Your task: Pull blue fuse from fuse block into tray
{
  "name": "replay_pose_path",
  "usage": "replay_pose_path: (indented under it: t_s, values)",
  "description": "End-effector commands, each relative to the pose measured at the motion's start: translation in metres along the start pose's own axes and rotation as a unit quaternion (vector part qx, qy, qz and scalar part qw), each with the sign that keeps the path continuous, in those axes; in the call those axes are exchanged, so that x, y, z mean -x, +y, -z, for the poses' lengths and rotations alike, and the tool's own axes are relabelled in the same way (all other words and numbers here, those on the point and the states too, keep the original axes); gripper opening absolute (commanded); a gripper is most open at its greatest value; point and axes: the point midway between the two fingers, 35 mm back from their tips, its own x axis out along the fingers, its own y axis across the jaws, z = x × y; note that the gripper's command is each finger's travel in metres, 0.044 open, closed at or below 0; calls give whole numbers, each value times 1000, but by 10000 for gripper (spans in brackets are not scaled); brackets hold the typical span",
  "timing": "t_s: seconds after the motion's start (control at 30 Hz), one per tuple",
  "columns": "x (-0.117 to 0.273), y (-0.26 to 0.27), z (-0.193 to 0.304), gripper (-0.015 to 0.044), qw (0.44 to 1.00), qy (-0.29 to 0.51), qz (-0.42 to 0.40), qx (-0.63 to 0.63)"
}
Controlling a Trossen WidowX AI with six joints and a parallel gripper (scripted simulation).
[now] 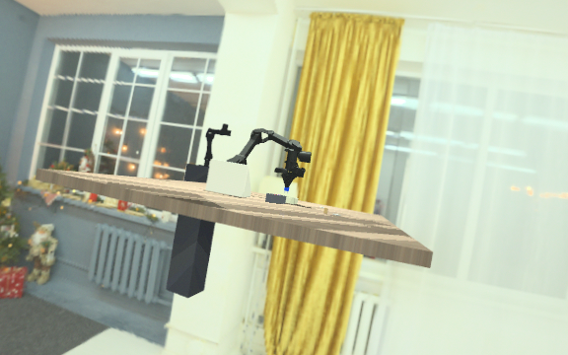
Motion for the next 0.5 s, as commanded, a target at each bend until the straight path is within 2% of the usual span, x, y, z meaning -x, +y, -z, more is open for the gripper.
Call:
replay_pose_path:
  t_s: [0.0,0.43,0.47]
  values:
    - [-8,-1,1,0,1000,3,0,-3]
    - [-23,-1,2,0,1000,4,-1,-3]
    - [-20,0,1,26,1000,1,-1,0]
